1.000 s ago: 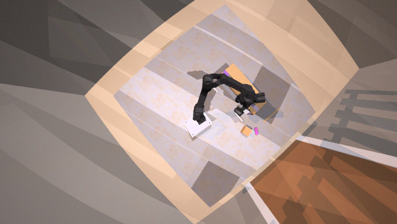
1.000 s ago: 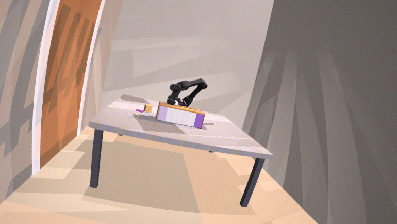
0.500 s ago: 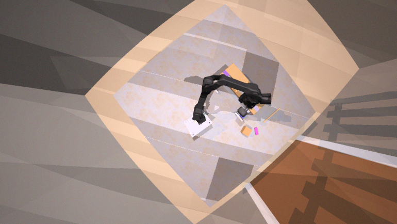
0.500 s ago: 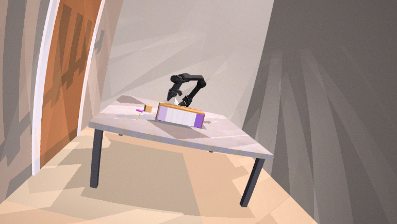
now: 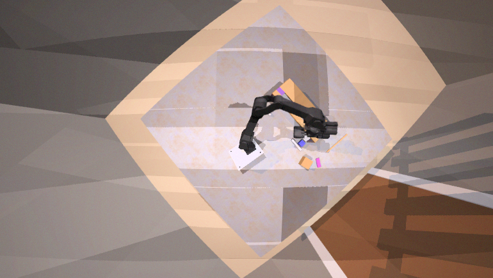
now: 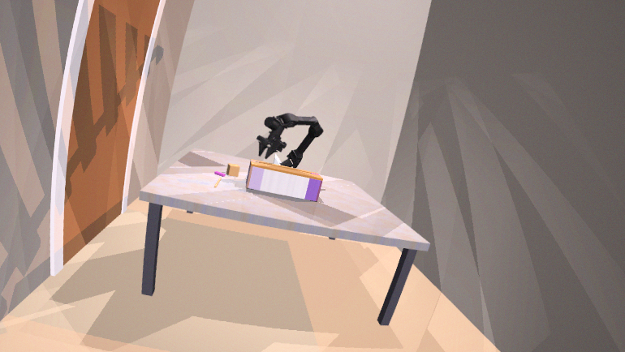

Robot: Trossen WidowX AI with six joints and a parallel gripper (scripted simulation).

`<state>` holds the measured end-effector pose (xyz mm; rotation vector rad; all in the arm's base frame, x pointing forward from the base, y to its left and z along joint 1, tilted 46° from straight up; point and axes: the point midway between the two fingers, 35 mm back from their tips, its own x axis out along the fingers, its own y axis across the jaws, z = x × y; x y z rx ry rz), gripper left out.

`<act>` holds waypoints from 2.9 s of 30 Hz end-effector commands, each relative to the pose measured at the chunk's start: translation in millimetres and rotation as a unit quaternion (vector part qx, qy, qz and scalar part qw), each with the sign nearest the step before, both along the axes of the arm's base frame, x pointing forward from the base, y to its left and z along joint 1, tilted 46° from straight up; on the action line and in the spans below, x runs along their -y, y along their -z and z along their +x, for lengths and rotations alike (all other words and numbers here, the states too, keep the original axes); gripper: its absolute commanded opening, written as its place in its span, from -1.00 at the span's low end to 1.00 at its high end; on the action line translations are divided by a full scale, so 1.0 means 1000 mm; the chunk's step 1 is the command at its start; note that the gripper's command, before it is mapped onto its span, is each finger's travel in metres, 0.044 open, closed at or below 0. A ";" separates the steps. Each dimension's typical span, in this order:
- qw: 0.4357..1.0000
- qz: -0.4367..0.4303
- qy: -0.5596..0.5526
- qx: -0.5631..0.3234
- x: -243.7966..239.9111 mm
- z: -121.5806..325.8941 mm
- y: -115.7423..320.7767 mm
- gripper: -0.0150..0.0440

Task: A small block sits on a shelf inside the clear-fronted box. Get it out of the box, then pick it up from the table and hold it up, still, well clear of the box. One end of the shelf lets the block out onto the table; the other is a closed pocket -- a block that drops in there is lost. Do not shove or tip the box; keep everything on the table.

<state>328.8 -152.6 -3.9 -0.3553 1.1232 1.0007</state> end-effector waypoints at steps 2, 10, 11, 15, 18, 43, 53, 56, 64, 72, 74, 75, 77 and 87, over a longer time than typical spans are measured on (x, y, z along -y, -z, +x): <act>0.918 0.077 0.344 -0.180 0.009 -0.004 0.005 0.47; 0.722 0.140 0.587 -0.338 0.016 -0.009 0.010 0.47; 0.699 0.145 0.605 -0.352 0.017 -0.010 0.011 0.47; 0.599 0.163 0.671 -0.405 0.020 -0.011 0.013 0.47; 0.515 0.177 0.712 -0.443 0.022 -0.013 0.014 0.47; -0.271 0.172 0.722 -0.613 0.041 -0.023 0.024 0.47; -0.410 0.147 0.664 -0.608 0.044 -0.025 0.025 0.47; -0.410 0.147 0.664 -0.608 0.044 -0.025 0.025 0.47; -0.410 0.147 0.664 -0.608 0.044 -0.025 0.025 0.47; -0.409 0.147 0.663 -0.609 -0.018 -0.023 0.085 0.47; -0.409 0.147 0.663 -0.609 -0.025 -0.024 0.090 0.47; -0.409 0.147 0.663 -0.609 -0.025 -0.024 0.090 0.47; -0.409 0.147 0.663 -0.609 -0.025 -0.024 0.090 0.47; -0.409 0.147 0.663 -0.609 -0.034 -0.024 0.101 0.47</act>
